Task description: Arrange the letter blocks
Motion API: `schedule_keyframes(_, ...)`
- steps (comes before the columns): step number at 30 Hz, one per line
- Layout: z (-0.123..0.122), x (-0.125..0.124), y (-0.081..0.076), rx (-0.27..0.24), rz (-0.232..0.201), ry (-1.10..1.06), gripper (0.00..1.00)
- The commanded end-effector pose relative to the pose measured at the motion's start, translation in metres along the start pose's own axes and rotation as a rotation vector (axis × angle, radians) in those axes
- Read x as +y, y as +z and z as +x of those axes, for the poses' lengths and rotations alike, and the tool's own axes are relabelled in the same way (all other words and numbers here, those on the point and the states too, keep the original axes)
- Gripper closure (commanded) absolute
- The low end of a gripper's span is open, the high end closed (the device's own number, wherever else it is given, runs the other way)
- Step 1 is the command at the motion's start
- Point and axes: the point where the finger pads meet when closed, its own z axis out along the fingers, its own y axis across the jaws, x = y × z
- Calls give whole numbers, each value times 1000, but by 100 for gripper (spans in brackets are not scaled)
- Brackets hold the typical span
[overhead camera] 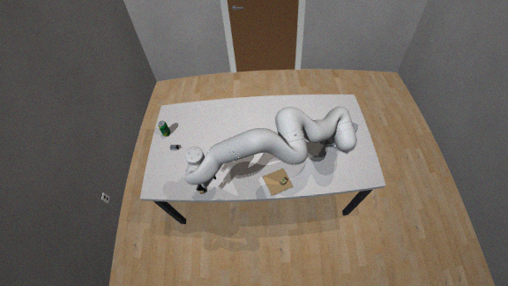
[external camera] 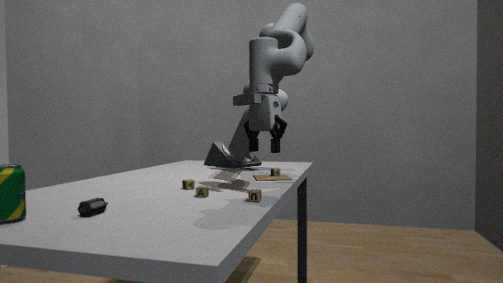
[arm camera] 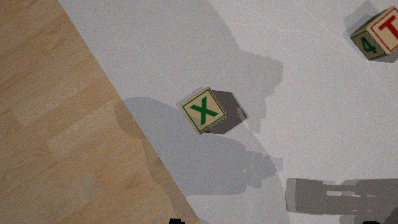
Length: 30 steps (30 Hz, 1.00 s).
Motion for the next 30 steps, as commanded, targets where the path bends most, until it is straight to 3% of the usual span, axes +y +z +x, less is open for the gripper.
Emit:
schedule_keyframes(1,0,-1,-1,2,1,-1,0)
schedule_keyframes(8,-2,-1,-2,1,2,-1,0)
schedule_keyframes(11,-15,0,-4,-2,7,-3,0)
schedule_keyframes(16,-76,12,-15,-14,26,-8,0)
schedule_keyframes(17,-76,12,-15,-14,26,-8,0)
schedule_keyframes(19,-112,25,-20,-19,34,-9,0)
schedule_keyframes(21,-113,25,-20,-19,34,-9,0)
schedule_keyframes(23,-153,44,-24,-23,40,-10,0)
schedule_keyframes(25,-153,44,-24,-23,40,-10,0)
schedule_keyframes(26,-174,57,-26,-24,42,-10,0)
schedule_keyframes(28,-176,59,-26,-24,43,-10,0)
schedule_keyframes(30,-213,85,-27,-24,44,-9,0)
